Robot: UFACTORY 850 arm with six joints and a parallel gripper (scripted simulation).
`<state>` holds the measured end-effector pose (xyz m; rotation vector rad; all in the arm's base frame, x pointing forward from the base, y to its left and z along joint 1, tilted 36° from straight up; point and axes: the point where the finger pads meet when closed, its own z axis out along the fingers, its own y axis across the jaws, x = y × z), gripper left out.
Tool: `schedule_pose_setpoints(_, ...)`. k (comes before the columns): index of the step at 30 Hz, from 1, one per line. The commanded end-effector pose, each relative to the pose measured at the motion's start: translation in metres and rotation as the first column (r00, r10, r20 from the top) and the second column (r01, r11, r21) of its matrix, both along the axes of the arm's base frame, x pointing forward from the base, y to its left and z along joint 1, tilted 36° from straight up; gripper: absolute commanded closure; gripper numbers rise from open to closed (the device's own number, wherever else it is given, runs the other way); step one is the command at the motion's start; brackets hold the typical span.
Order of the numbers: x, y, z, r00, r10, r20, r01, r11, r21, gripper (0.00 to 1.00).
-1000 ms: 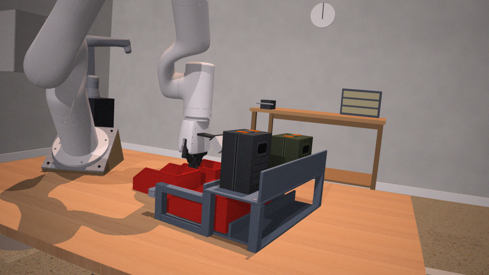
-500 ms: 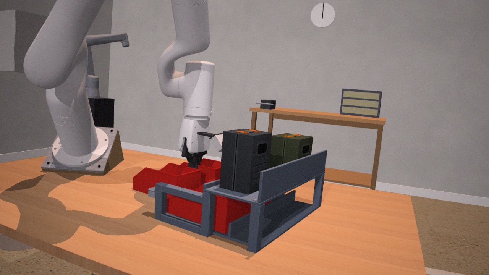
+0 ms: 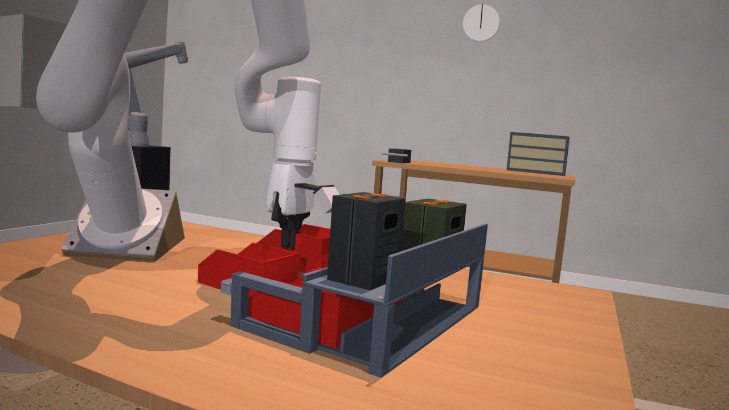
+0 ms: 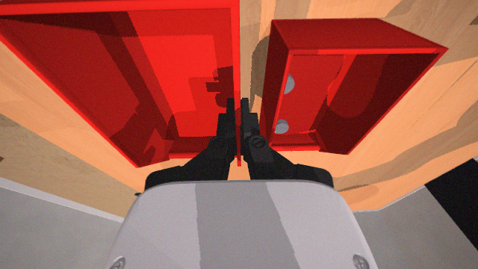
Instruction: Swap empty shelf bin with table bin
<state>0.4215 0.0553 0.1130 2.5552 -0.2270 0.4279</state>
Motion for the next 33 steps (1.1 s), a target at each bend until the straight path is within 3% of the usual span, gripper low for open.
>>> schedule_pose_setpoints(1, -0.003, 0.007, 0.011, 1.0, 0.0, 0.001, 0.0, 1.0, 0.0, 1.0)
schedule_pose_setpoints(12, -0.011, 0.023, 0.035, 1.0, 0.0, 0.001, 0.0, 1.0, 0.0, 1.0)
schedule_pose_setpoints(33, -0.014, 0.031, 0.046, 1.0, 0.0, 0.0, 0.0, 1.0, 0.0, 1.0)
